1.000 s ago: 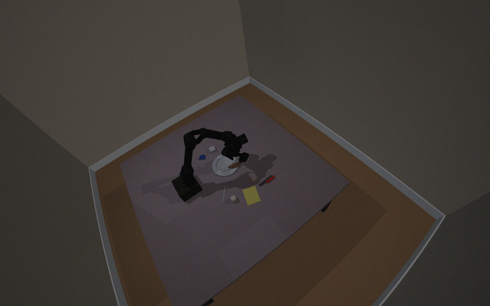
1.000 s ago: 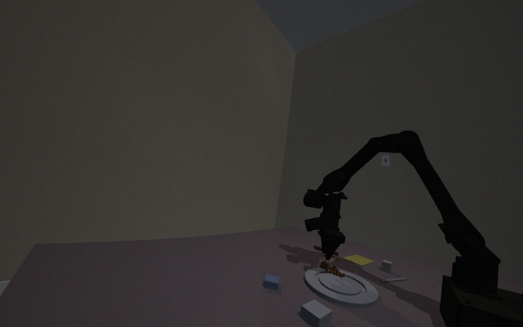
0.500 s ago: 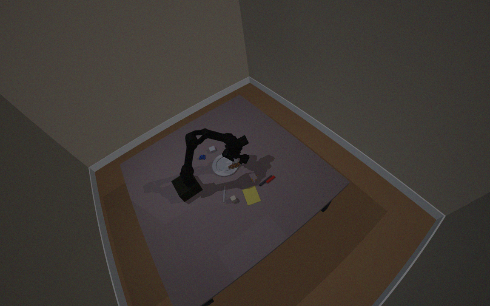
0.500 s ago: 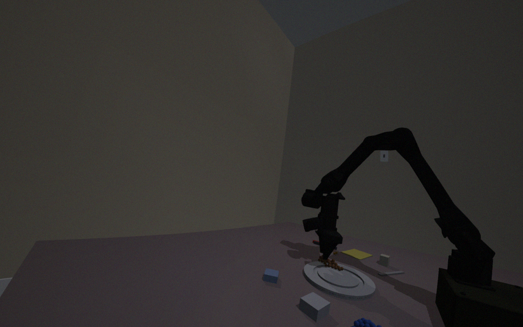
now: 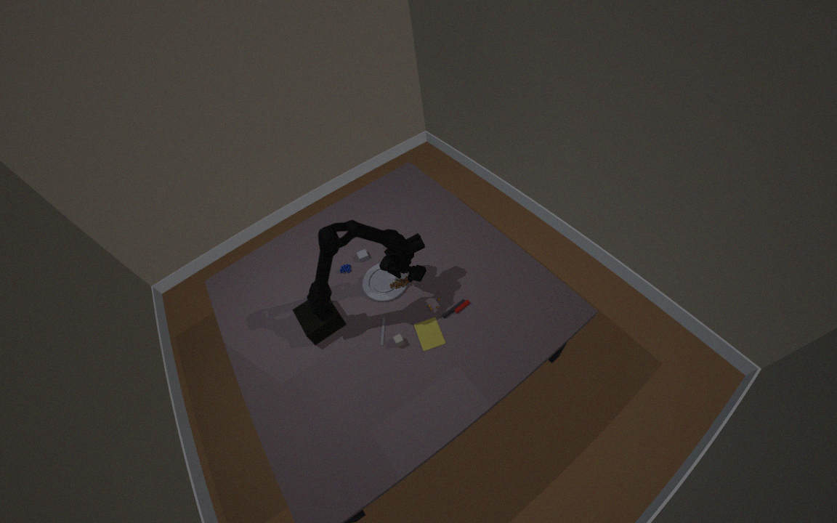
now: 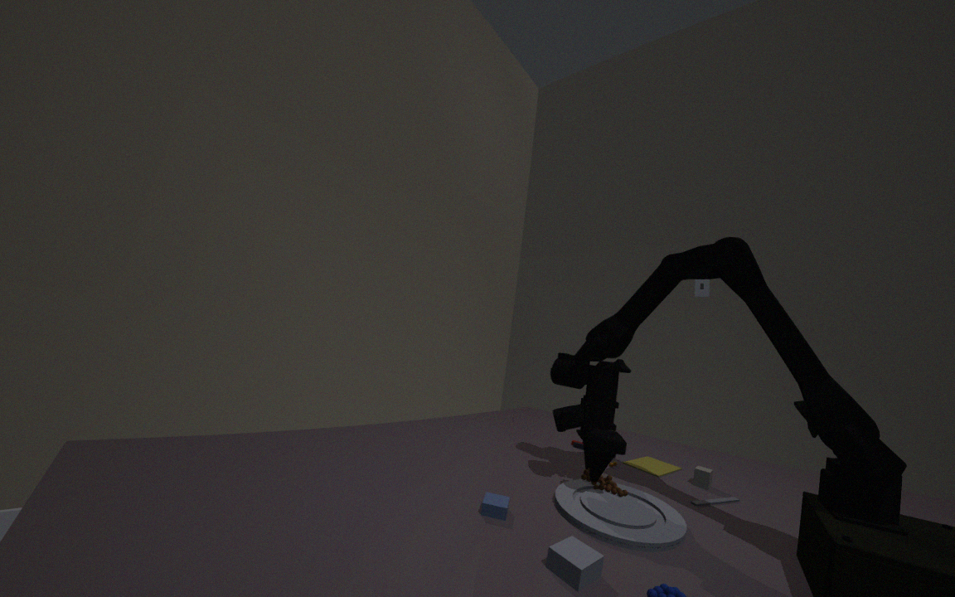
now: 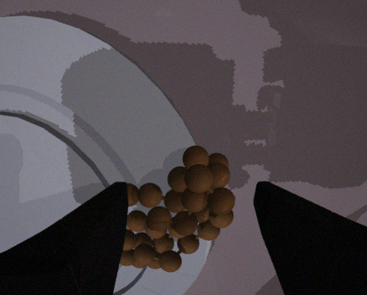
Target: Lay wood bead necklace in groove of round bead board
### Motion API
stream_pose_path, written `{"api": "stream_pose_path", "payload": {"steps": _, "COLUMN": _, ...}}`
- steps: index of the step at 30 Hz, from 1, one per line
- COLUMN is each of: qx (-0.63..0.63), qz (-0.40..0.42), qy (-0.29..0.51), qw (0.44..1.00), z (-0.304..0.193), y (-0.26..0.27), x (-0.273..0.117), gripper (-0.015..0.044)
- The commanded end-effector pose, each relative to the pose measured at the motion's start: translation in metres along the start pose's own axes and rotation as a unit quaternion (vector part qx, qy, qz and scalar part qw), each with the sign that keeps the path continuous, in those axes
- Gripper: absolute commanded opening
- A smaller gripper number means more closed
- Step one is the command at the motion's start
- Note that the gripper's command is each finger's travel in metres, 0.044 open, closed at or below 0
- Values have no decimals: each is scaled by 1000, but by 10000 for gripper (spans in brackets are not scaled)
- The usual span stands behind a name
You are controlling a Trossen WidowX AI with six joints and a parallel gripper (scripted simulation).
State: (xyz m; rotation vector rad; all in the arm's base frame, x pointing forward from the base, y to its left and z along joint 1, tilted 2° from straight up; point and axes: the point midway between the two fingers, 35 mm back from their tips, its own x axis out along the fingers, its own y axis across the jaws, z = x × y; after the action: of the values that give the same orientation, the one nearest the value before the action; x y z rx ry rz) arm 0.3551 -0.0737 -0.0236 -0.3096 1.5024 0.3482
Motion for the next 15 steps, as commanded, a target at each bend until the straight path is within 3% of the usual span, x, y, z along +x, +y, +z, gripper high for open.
{"api": "stream_pose_path", "payload": {"steps": 1, "qx": 0, "qz": 0, "qy": 0, "qw": 1000, "z": 0, "y": 0, "x": 0, "gripper": 100}}
{"api": "stream_pose_path", "payload": {"steps": 3, "qx": 0, "qz": 0, "qy": 0, "qw": 1000, "z": 0, "y": 0, "x": 0, "gripper": 48}}
{"api": "stream_pose_path", "payload": {"steps": 10, "qx": 0, "qz": 0, "qy": 0, "qw": 1000, "z": 0, "y": 0, "x": 0, "gripper": 1}}
{"api": "stream_pose_path", "payload": {"steps": 15, "qx": 0, "qz": 0, "qy": 0, "qw": 1000, "z": 0, "y": 0, "x": 0, "gripper": 0}}
